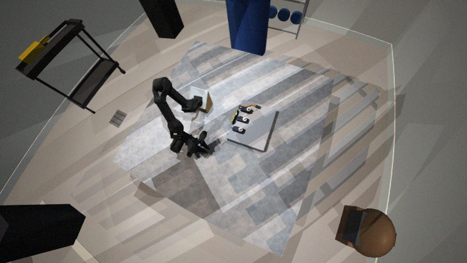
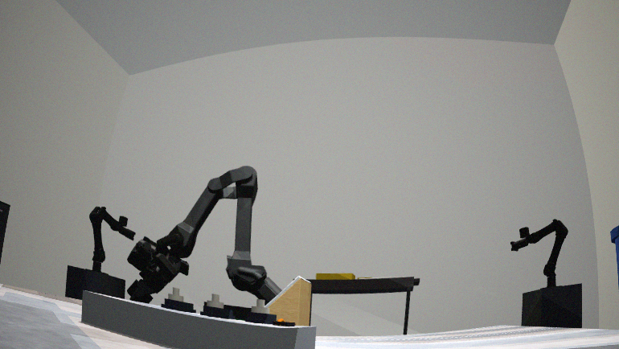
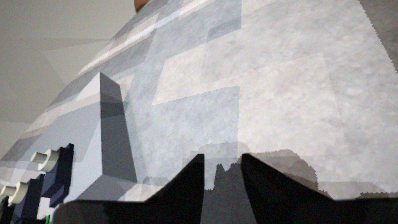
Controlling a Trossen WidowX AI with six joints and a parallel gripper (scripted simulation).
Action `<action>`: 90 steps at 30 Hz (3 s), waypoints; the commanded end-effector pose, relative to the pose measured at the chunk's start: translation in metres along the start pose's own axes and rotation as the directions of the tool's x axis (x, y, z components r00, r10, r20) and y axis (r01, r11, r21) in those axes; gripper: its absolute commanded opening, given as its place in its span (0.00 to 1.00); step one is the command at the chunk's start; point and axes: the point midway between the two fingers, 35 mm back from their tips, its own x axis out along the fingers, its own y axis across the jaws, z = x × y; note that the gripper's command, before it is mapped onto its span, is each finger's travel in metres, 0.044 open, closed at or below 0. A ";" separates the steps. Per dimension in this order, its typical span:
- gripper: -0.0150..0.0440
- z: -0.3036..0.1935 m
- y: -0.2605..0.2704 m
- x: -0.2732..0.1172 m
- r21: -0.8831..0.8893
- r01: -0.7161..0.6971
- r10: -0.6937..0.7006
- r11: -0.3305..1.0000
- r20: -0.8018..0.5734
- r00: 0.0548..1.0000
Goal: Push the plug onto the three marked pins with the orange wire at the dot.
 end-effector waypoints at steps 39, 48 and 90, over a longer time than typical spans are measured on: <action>0.45 0.172 0.207 -0.015 -0.020 -0.437 0.408 0.899 0.397 0.822; 0.45 0.185 0.248 -0.023 0.042 -0.523 0.472 0.851 0.375 0.798; 0.45 -0.048 0.401 0.116 -0.231 -0.050 -0.135 0.972 -0.715 0.686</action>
